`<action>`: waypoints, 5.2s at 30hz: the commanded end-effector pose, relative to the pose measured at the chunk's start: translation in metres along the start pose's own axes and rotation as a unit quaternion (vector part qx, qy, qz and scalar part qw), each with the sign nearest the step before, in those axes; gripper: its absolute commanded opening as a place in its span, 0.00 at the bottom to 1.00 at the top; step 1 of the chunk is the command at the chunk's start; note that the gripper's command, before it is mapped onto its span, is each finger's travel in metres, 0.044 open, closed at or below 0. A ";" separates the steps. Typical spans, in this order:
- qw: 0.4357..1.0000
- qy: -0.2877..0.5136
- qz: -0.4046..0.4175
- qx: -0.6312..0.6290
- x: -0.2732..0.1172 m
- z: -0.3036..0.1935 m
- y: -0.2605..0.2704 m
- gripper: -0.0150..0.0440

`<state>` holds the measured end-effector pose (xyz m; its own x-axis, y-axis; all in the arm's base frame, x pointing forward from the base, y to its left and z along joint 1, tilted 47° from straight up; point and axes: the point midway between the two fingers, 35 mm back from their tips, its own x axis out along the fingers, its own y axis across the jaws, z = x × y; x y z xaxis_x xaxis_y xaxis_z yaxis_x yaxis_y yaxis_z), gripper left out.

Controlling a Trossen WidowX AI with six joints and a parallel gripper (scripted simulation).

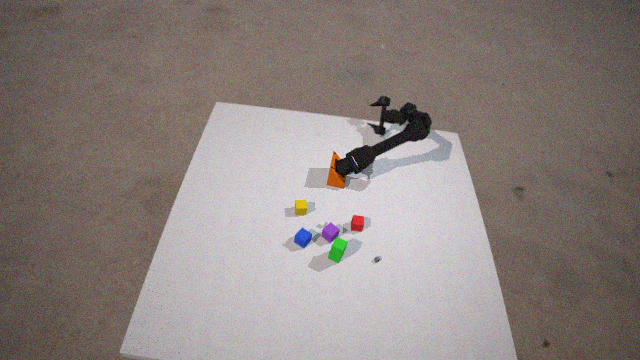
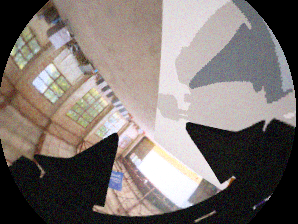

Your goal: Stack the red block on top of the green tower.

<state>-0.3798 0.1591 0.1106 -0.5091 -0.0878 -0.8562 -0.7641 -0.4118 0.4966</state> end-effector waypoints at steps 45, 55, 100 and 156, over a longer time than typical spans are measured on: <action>0.737 -0.580 0.082 0.338 -0.416 0.110 -0.190 1.00; 0.720 -0.606 0.026 0.338 -0.451 0.071 -0.238 1.00; 0.632 -0.512 -0.171 0.556 -0.448 -0.198 -0.432 1.00; 0.482 -0.531 -0.027 0.697 -0.307 -0.407 -0.402 1.00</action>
<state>0.2420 -0.0315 0.1279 0.1787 0.7019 -0.6895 0.0608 0.6916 0.7197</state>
